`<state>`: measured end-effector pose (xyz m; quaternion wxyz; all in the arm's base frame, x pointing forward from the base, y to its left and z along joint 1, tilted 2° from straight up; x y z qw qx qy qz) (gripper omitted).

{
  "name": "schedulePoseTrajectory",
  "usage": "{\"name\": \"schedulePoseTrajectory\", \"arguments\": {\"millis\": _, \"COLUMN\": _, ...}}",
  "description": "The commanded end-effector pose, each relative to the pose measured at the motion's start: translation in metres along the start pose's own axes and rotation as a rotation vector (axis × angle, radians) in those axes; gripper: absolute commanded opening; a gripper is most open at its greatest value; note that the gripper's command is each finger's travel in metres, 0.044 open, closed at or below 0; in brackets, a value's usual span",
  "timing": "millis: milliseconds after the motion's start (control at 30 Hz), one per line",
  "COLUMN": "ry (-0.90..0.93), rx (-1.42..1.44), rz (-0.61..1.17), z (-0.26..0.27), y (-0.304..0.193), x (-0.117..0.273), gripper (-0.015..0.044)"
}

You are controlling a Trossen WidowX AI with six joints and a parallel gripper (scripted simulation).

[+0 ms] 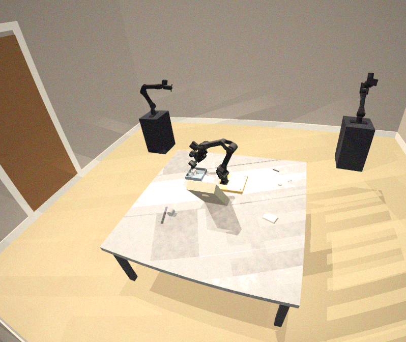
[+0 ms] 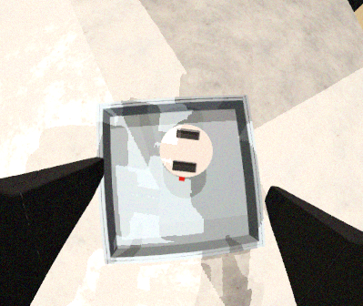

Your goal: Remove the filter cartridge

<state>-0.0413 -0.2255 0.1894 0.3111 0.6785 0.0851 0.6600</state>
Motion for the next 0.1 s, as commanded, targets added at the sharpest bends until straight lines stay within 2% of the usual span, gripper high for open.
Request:
{"name": "schedulePoseTrajectory", "arguments": {"millis": 0, "ry": 0.000, "rx": 0.000, "rz": -0.002, "z": 0.0000, "y": 0.0003, "x": -0.0001, "gripper": 0.0440}}
{"name": "schedulePoseTrajectory", "arguments": {"millis": 67, "ry": 0.000, "rx": 0.000, "rz": -0.002, "z": 0.0000, "y": 0.0003, "x": -0.0001, "gripper": 0.0440}}
Point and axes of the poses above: the point midway between the two fingers, 35 mm back from their tips, its own x axis back along the fingers, its own z axis across the jaws, y = z × x, the point moved 7 cm from there along x, back along the fingers, and after that the axes turned 8 degrees about -x, right-handed, at the moved point
